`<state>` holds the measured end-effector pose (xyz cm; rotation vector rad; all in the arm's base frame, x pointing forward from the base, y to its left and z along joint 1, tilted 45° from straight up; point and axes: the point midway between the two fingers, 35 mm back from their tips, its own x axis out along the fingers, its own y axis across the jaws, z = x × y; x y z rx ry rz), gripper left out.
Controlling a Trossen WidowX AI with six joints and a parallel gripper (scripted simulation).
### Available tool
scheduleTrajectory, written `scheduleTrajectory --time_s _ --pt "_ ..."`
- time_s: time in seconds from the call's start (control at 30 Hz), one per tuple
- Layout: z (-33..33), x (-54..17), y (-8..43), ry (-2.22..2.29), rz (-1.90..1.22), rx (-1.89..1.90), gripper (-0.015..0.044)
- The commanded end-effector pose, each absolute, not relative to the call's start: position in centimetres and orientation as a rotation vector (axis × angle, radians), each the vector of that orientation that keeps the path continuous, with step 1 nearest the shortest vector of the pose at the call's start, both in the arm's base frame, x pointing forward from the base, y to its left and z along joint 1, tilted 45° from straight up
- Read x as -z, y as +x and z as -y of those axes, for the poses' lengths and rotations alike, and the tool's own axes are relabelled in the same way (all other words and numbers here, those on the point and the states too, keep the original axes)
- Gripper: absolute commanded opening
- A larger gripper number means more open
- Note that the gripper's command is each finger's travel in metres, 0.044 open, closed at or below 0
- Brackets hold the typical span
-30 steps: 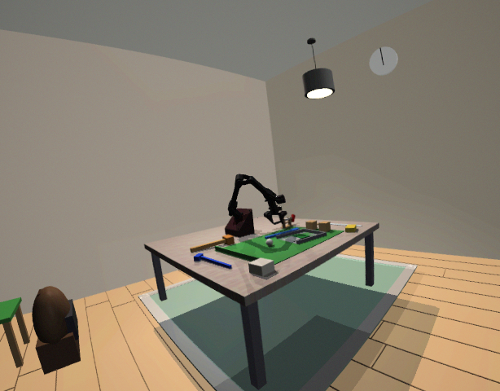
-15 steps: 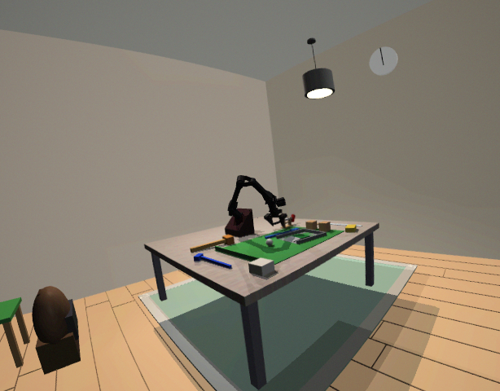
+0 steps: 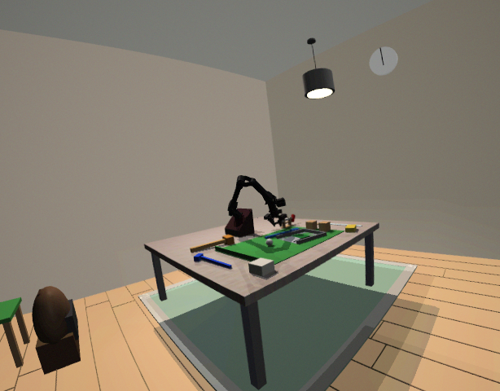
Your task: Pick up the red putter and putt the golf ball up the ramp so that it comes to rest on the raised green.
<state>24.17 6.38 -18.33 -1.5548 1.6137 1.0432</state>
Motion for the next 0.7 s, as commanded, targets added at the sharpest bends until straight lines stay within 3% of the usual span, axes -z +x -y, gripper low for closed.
scheduleTrajectory --time_s 0.0,0.17,0.4,0.67 --pt "-6.4 18.3 24.2 -1.555 -1.613 -1.043 0.0177" --pt "-6.4 18.3 24.2 -1.555 -1.613 -1.043 0.0046" --pt "-6.5 18.2 24.2 -1.555 -1.613 -1.043 0.0000" --pt "-10.2 14.8 24.9 -1.551 -1.610 -1.047 0.0000"
